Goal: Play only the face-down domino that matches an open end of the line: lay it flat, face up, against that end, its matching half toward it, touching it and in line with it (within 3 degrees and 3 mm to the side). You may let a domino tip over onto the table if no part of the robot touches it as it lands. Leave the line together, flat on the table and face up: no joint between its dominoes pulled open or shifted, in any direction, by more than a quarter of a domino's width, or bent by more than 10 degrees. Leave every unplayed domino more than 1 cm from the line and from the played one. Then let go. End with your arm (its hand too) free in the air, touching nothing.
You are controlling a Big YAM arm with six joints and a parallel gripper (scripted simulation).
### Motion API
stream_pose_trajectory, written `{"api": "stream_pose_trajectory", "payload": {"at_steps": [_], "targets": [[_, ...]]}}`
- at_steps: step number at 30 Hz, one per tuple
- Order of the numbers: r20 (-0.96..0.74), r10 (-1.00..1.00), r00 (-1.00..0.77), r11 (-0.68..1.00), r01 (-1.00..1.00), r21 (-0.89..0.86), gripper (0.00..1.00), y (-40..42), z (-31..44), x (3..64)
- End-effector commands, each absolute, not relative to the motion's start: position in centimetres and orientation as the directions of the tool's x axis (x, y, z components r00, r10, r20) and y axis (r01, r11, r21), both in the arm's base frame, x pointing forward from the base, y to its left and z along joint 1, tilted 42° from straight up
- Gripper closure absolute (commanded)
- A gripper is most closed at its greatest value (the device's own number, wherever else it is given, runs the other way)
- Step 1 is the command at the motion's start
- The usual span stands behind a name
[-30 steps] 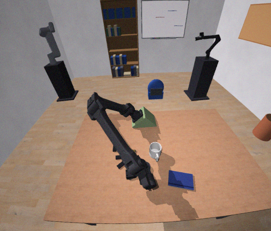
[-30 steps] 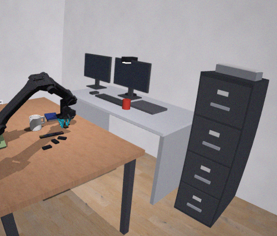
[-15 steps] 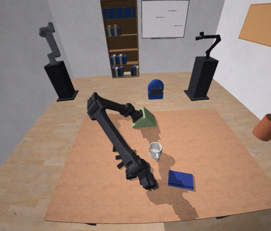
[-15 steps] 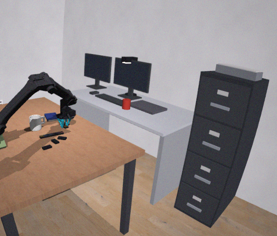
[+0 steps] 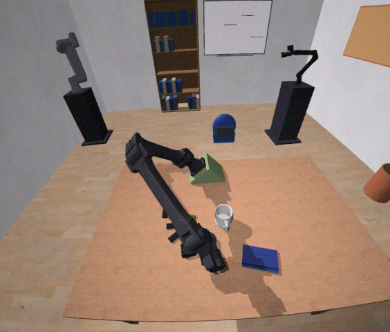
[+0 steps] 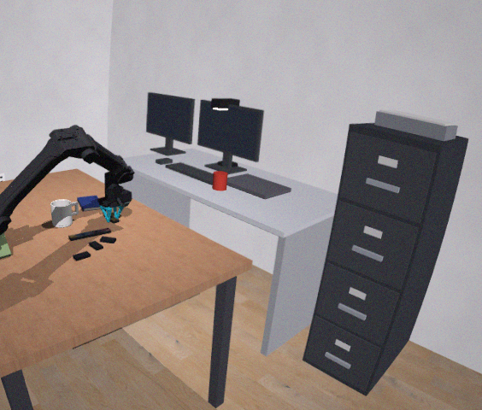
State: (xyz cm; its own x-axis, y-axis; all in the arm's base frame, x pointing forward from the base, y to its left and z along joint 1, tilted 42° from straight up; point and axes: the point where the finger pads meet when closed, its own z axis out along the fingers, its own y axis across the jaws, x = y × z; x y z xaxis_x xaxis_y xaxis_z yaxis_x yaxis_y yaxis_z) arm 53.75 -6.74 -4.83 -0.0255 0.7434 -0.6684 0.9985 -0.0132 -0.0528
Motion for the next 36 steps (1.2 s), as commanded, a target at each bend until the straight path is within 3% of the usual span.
{"api": "stream_pose_trajectory", "payload": {"at_steps": [1,36], "targets": [[-0.670,0.742,-0.034,0.011,0.999,-0.039,0.56,-5.1,-4.4,54.3],[-0.670,0.742,-0.034,0.015,0.999,-0.034,0.56,-4.8,-4.3,54.5]]}}
